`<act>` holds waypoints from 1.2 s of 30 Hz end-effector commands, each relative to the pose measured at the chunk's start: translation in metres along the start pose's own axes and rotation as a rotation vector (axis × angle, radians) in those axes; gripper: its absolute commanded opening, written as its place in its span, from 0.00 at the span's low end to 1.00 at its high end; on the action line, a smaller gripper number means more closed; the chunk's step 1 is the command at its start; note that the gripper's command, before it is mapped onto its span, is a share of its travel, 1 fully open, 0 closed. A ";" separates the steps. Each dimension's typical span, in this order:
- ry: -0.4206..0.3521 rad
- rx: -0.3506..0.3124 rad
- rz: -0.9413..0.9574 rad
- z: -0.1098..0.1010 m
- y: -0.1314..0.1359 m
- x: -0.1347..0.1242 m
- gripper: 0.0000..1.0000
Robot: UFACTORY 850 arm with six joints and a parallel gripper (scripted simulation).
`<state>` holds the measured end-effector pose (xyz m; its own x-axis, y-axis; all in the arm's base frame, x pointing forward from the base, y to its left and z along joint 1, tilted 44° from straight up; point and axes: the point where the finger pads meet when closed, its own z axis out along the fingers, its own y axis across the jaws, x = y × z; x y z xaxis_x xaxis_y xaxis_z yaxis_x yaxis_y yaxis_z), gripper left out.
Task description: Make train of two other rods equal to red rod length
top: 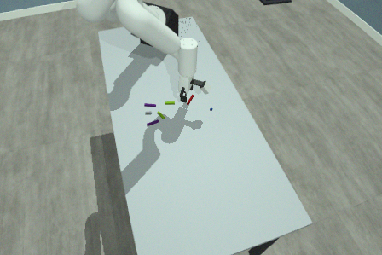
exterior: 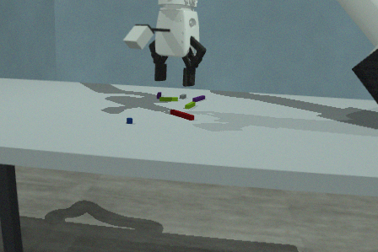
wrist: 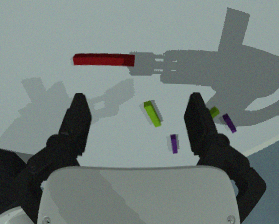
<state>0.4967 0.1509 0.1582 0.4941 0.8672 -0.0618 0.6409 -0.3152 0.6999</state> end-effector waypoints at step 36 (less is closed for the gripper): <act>-0.003 0.007 -1.091 0.001 -0.010 0.062 1.00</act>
<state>0.5187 0.2000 0.1482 -0.2364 0.7601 -0.6053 0.7667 0.5286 0.3643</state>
